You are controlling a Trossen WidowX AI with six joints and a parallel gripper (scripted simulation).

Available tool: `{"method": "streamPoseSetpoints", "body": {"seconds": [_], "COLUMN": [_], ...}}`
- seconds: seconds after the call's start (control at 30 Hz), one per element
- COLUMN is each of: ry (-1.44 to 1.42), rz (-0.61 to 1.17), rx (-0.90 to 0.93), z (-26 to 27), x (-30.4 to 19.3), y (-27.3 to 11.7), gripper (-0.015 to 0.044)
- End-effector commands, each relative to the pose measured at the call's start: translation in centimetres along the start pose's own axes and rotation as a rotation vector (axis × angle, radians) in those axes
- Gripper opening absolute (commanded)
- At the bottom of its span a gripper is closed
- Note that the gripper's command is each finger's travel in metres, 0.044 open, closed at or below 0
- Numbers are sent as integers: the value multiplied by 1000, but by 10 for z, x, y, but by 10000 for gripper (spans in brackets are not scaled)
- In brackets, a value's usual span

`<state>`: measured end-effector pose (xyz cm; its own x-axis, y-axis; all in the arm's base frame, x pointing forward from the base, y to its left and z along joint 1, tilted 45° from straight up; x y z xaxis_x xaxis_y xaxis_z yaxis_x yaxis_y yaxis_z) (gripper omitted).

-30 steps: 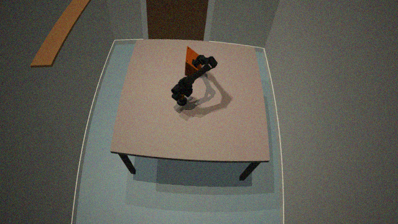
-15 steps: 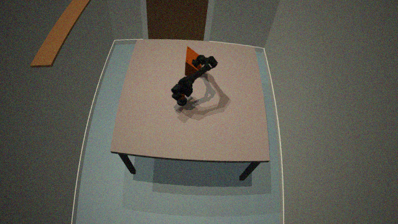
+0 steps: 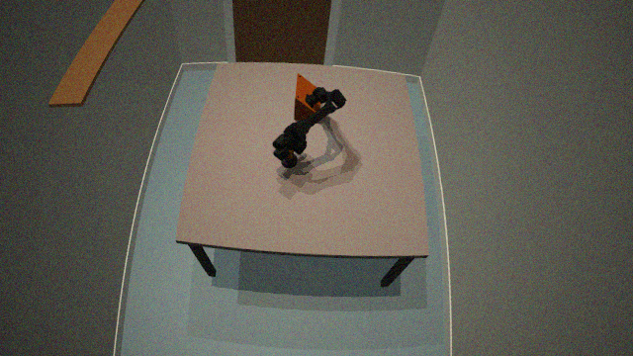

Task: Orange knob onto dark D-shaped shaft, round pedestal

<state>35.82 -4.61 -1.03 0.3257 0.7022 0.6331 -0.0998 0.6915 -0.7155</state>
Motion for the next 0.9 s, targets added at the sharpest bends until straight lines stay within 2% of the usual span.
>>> {"method": "streamPoseSetpoints", "body": {"seconds": [0.0,0.6,0.87], "ry": [6,6,-204], "rz": [-3,-3,-2], "rx": [-4,-4,-4], "z": [1,1,-1], "x": [-2,-2,0], "y": [-1,-4,-5], "gripper": [0,0,0]}}
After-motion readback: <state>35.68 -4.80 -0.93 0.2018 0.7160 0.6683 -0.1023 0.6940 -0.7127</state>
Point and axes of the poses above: the point midway between the two fingers, 35 mm back from their tips, its own y axis out along the fingers, its own z axis across the jaws, x = y × z, the point moved 7 cm from there along -y, back along the fingers, and after that the axes turned 11 degrees about -y, right-handed, at the moved point
